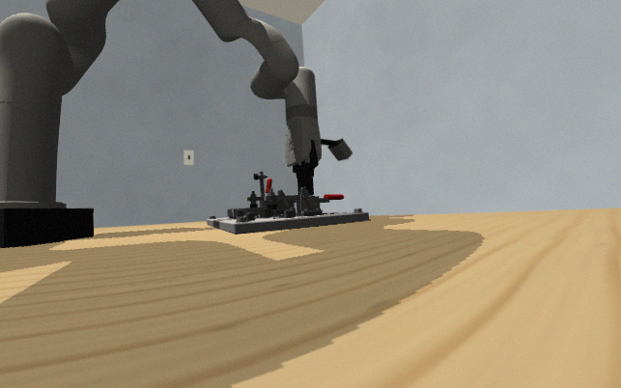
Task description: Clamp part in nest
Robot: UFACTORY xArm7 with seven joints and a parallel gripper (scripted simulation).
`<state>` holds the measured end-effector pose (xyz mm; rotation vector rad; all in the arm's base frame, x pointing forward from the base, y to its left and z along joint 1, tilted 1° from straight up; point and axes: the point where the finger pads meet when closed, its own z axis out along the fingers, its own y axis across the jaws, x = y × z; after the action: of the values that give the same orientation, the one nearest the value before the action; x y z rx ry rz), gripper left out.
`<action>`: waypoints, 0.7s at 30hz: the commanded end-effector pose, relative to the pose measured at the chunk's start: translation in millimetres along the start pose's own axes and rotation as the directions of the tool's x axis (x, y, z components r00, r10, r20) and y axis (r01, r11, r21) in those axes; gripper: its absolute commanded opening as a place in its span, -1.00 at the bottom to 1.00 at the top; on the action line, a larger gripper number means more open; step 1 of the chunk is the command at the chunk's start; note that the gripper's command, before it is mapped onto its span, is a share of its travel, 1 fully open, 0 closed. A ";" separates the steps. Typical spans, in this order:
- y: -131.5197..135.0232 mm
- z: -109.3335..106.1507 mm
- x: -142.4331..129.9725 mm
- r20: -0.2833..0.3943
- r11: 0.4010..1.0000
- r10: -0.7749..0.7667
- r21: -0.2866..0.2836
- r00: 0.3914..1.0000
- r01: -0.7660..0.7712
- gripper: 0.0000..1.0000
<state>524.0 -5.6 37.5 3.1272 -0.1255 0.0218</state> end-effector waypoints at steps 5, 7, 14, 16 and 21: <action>-0.1 -4.5 2.2 -0.006 1.000 0.000 0.001 1.000 0.000 -1.00; -0.1 -7.0 2.2 -0.006 1.000 0.000 0.001 1.000 0.000 -1.00; -0.1 -17.7 2.1 -0.006 1.000 0.000 0.001 1.000 0.000 -1.00; -0.1 -23.5 2.1 -0.006 1.000 0.000 0.001 1.000 0.000 -1.00; -0.1 -39.9 2.0 -0.006 1.000 0.000 0.001 1.000 0.000 -1.00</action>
<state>524.2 -5.3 65.2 3.1273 -0.1256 0.0245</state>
